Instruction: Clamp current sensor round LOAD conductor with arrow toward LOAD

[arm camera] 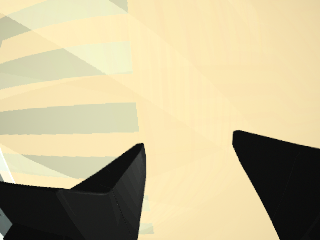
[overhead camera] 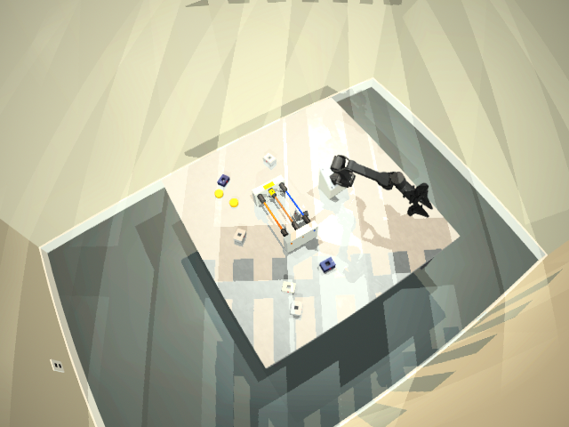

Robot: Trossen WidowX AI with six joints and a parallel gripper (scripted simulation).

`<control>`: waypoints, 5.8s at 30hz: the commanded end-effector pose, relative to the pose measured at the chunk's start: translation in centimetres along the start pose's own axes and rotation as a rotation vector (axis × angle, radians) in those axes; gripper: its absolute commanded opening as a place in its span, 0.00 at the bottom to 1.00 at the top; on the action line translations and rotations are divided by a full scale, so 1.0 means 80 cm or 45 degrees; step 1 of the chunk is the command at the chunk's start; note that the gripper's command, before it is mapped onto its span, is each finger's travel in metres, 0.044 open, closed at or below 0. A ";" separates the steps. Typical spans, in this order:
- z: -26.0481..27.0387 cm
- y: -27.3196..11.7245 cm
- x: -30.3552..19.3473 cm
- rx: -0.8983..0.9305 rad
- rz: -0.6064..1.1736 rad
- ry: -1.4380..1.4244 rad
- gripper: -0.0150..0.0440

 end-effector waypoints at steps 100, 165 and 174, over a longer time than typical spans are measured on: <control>0.152 -0.845 -0.474 -1.729 2.714 2.397 1.00; 0.355 -0.641 -0.441 -1.046 2.724 2.528 0.59; 0.355 -0.641 -0.441 -1.046 2.724 2.528 0.49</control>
Point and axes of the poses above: the point midway between the two fingers, 35 mm back from their tips, its own y axis out along the fingers, its own z axis across the jaws, x = y × z, the point moved 1 cm from there along -y, back along the fingers, and after that the axes turned 12 degrees about y, right-handed, at the moved point
